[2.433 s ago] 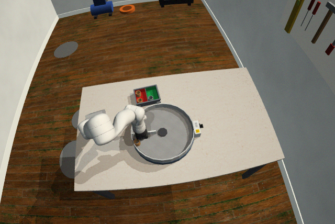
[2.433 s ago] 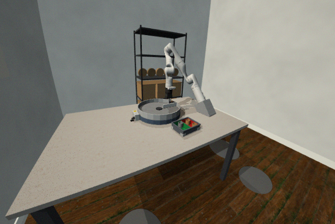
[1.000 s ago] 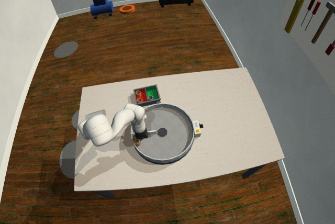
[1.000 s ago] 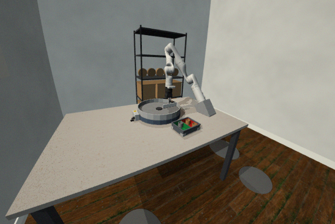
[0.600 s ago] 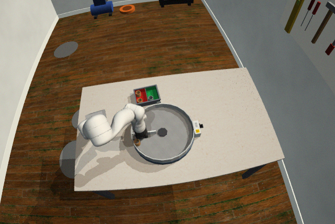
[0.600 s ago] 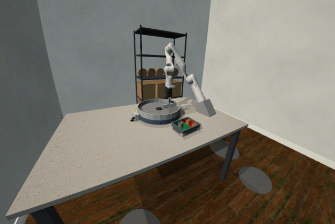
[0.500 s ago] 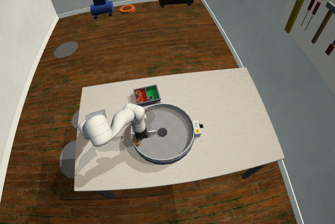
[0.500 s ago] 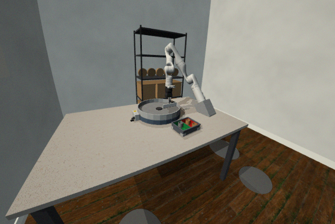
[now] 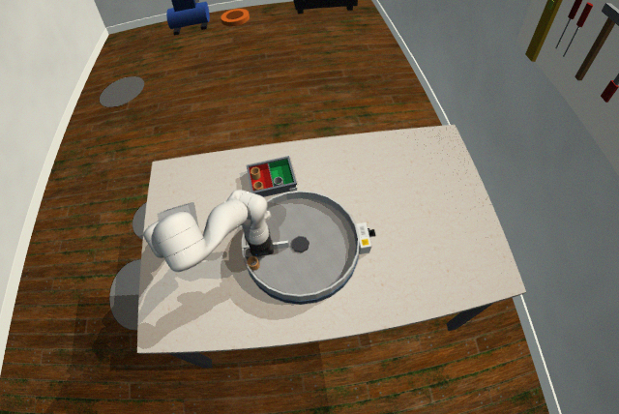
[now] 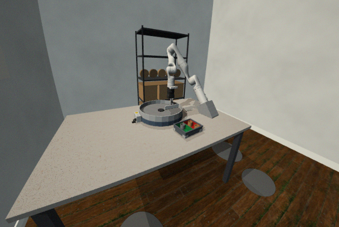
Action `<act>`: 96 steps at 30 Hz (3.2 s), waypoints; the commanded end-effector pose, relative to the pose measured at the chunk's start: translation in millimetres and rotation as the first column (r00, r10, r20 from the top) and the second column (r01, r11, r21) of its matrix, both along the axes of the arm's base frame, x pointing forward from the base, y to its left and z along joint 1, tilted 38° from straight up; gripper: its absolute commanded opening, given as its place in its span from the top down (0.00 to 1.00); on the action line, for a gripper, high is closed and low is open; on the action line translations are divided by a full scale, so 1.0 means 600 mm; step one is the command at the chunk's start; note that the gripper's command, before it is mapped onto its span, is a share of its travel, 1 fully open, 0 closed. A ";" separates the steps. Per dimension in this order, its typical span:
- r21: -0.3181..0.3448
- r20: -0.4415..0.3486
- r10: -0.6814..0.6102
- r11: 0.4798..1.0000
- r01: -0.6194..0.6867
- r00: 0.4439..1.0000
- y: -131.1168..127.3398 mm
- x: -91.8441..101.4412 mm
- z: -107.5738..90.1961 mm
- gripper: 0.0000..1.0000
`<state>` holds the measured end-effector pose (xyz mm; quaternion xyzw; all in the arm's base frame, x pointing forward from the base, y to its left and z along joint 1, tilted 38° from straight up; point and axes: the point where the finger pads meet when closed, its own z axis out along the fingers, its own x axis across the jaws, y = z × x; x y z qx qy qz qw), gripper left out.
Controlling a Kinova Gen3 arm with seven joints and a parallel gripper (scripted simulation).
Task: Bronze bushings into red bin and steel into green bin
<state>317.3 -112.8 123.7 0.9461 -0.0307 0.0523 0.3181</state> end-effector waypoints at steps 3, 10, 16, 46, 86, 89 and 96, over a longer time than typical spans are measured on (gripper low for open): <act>0.000 -0.002 0.004 1.000 -0.004 1.000 0.005 0.000 0.004 1.00; 0.000 -0.004 0.006 1.000 -0.006 1.000 0.009 -0.001 0.009 1.00; 0.000 -0.004 0.006 1.000 -0.006 1.000 0.009 -0.001 0.009 1.00; 0.000 -0.002 0.004 1.000 -0.004 1.000 0.016 -0.001 0.019 1.00; 0.000 0.000 0.002 1.000 -0.002 1.000 0.025 -0.002 0.032 1.00; 0.000 -0.001 0.003 1.000 -0.003 1.000 0.028 -0.003 0.035 1.00; 0.000 -0.002 0.004 1.000 -0.004 1.000 0.030 -0.003 0.037 1.00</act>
